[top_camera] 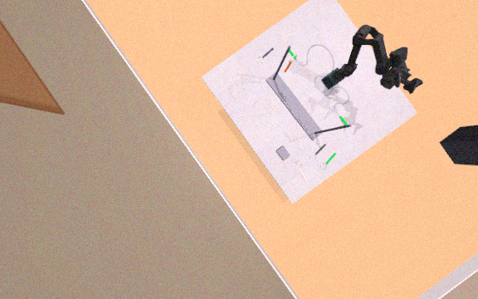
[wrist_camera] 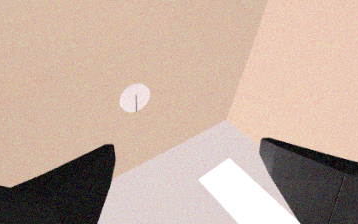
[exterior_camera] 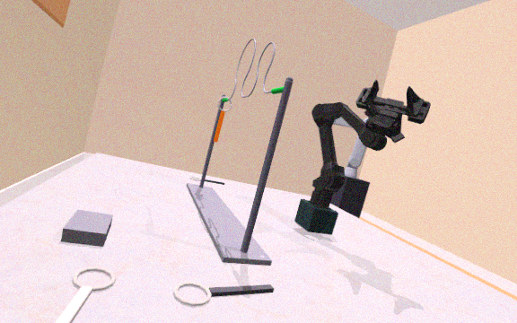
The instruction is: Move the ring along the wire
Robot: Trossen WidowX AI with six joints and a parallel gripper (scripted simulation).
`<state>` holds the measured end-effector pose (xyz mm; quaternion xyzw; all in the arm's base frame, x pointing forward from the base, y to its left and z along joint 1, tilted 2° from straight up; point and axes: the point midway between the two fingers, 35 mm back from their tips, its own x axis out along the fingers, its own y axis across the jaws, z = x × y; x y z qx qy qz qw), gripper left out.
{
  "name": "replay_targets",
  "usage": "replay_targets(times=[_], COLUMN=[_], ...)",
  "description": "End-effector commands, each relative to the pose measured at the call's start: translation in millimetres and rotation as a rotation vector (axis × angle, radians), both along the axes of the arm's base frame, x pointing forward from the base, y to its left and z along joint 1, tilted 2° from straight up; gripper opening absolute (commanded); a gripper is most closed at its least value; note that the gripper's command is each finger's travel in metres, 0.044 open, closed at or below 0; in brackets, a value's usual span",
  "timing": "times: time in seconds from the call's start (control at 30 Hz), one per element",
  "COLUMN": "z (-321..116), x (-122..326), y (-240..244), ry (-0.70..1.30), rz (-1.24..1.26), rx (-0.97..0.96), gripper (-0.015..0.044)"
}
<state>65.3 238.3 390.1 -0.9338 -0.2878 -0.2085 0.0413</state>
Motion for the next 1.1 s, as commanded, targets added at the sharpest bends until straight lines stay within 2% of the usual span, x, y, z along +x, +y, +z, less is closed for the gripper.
replay_targets(times=[0.0, 0.27, 0.77, 1.07], z=[0, -1, -17, -44], x=[0, 22, 93, 158], y=[0, 12, 32, 18], ry=[-0.003, -0.179, -0.557, -0.651], rz=[-0.002, -0.141, -0.477, -0.665], rx=[-0.002, -0.148, -0.584, -0.873], gripper=[0.0374, 0.0164, 0.0160, 0.0160])
